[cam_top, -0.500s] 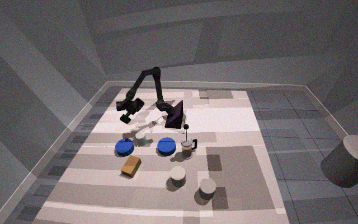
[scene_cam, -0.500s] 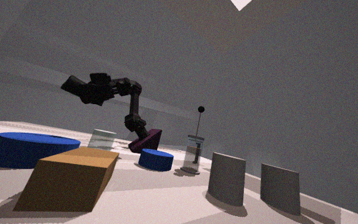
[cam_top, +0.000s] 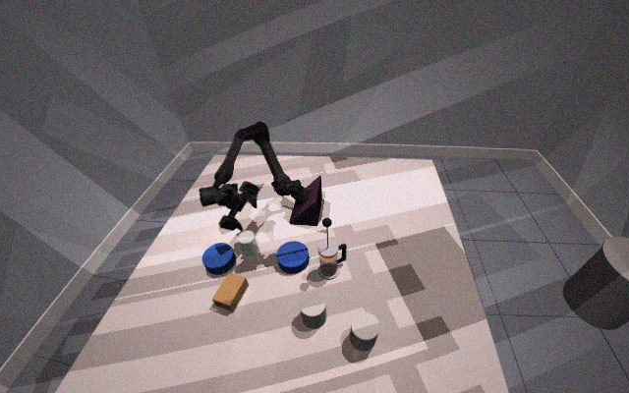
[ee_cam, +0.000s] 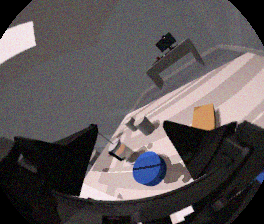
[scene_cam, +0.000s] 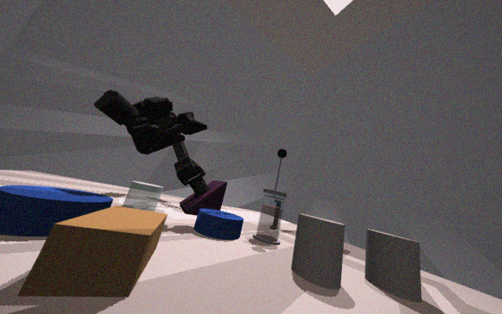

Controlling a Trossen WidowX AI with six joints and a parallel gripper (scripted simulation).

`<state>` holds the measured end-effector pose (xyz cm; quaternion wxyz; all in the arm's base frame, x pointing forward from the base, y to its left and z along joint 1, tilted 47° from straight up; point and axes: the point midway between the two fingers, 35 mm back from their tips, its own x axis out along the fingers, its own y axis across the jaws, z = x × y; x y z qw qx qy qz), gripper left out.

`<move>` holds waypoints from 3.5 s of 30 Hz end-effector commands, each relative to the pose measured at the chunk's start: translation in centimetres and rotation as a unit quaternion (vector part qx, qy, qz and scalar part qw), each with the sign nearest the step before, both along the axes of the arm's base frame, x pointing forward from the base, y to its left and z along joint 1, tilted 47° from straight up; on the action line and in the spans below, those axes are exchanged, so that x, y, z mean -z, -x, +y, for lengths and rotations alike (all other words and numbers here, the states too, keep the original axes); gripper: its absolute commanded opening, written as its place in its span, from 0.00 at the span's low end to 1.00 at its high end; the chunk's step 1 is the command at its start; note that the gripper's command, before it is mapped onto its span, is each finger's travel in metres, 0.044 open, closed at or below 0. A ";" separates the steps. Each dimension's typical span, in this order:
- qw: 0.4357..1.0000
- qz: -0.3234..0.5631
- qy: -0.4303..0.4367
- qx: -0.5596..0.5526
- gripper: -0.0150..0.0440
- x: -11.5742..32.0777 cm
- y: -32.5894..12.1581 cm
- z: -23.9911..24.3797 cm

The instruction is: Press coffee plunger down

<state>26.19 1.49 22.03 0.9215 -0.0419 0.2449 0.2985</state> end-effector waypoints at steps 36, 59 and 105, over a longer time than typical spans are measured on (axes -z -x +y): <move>0.902 -0.060 0.422 0.071 1.00 12.0 2.0 26.3; 0.902 -0.060 0.422 0.071 1.00 15.8 0.3 23.2; 0.902 -0.061 0.422 0.071 0.45 17.8 -1.6 22.4</move>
